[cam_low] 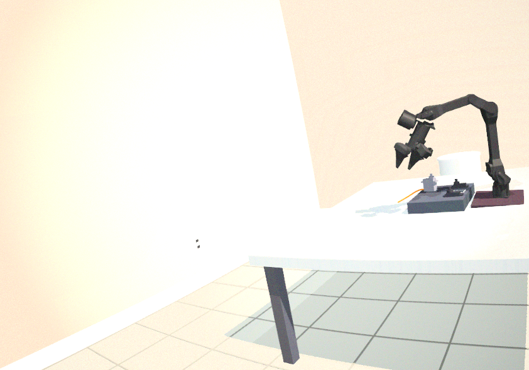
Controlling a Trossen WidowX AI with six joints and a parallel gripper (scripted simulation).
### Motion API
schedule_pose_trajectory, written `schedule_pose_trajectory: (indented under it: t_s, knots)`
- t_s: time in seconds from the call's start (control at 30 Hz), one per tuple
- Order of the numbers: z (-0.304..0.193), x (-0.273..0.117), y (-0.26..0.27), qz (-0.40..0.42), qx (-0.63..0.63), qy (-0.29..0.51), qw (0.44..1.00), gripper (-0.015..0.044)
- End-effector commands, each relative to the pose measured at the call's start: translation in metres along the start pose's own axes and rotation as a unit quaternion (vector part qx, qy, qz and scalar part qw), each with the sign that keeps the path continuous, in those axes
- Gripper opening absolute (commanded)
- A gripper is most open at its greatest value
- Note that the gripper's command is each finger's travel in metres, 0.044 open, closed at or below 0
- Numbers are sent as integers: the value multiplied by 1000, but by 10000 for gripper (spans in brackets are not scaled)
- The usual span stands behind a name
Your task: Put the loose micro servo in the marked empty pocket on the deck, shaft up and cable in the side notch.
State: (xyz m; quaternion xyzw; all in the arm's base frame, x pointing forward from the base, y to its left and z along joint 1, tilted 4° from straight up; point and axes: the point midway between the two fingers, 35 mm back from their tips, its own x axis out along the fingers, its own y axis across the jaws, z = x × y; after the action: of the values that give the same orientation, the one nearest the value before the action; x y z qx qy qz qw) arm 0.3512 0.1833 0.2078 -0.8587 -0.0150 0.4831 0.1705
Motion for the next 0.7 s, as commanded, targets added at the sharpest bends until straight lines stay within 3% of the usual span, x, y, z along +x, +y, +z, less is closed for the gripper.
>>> schedule_pose_trajectory:
  t_s: [0.0, 0.47, 0.67]
  knots:
    - [-18, 13, 46, 60, -18, -48, 997, 440]
    - [-33, 10, 193, 146, -22, -245, 958, 440]
    - [-31, 6, 207, 145, -19, -267, 953, 440]
